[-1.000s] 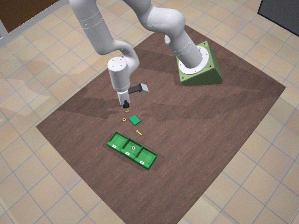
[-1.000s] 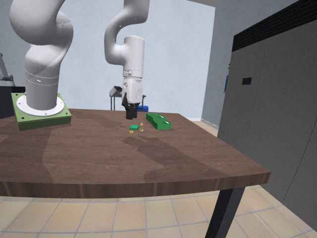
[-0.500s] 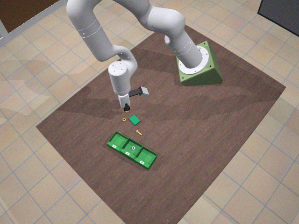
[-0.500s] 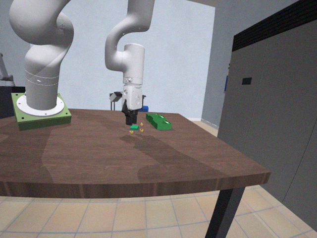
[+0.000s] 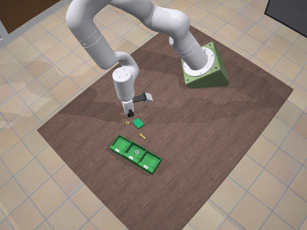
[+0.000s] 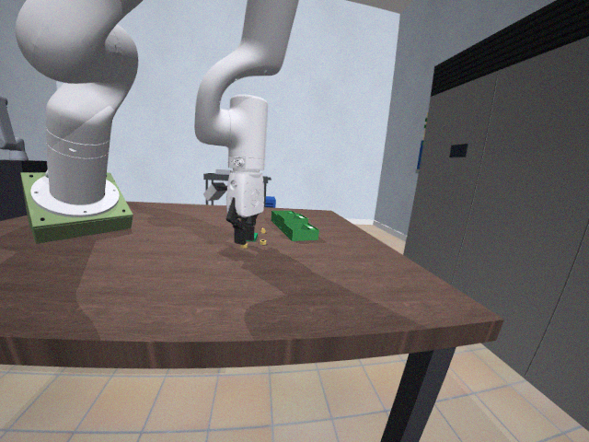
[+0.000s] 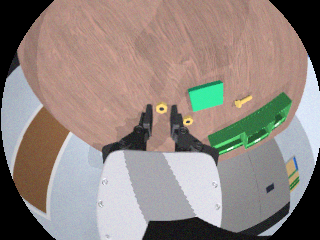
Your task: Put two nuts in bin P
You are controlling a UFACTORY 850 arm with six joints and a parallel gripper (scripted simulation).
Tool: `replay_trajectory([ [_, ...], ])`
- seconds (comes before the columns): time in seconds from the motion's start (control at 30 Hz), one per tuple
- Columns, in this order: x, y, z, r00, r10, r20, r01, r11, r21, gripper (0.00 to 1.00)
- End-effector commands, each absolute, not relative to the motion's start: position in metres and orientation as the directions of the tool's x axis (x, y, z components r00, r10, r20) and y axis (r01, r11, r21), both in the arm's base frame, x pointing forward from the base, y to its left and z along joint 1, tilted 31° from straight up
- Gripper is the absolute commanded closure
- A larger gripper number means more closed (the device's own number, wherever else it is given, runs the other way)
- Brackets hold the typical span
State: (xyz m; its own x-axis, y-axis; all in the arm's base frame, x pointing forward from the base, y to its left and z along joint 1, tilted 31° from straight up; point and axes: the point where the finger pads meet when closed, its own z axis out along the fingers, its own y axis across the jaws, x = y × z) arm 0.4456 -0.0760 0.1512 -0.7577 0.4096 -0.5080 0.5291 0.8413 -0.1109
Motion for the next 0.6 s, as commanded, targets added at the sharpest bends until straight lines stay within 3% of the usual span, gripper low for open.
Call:
replay_trajectory([
  [0.0, 0.4476, -0.0777, 0.1471, -0.757, 0.409, -0.51, 0.529, 0.842, -0.11, 0.7],
  [0.57, 0.4498, -0.08, 0.1413, -0.757, 0.409, -0.51, 0.529, 0.842, -0.11, 0.7],
])
